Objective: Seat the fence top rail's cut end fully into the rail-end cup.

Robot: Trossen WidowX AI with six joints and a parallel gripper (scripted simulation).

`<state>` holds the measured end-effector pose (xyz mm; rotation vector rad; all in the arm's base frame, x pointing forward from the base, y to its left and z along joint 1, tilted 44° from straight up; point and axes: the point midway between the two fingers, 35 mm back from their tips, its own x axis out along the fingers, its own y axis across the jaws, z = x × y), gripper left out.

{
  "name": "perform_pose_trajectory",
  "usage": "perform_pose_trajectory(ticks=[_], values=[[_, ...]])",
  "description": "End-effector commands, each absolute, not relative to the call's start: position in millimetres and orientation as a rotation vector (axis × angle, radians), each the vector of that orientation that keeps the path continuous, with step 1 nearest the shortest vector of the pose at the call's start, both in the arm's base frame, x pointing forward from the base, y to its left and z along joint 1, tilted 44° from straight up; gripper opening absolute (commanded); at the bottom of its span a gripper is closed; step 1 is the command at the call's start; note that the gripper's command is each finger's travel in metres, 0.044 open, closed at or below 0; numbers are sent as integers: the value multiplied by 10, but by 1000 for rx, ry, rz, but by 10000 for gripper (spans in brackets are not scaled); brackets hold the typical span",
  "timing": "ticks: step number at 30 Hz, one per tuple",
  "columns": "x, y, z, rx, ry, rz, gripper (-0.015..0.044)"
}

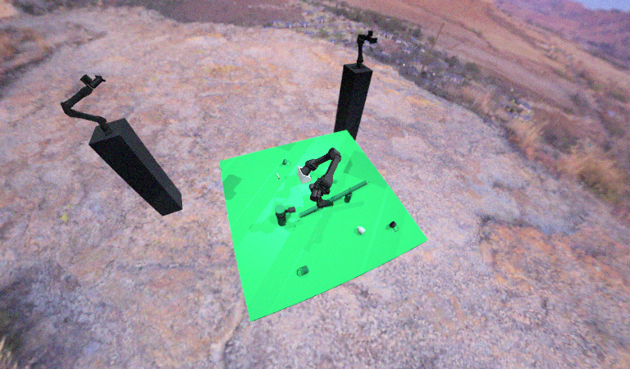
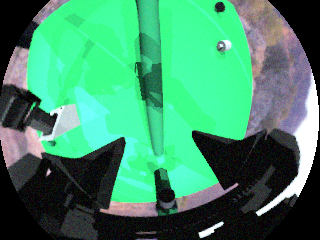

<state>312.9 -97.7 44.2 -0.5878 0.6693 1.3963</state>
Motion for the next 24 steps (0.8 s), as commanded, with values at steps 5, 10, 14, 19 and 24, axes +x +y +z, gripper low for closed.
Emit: perform_pose_trajectory(ticks=[5, 10, 14, 19, 24], values=[[3151, -918, 346, -617, 654, 1415, 440], [3157, -753, 175, -616, 653, 1415, 440], [3160, -727, 147, -616, 653, 1415, 440], [3164, -649, 66, -616, 652, 1415, 440], [3168, -632, 46, -616, 652, 1415, 440]])
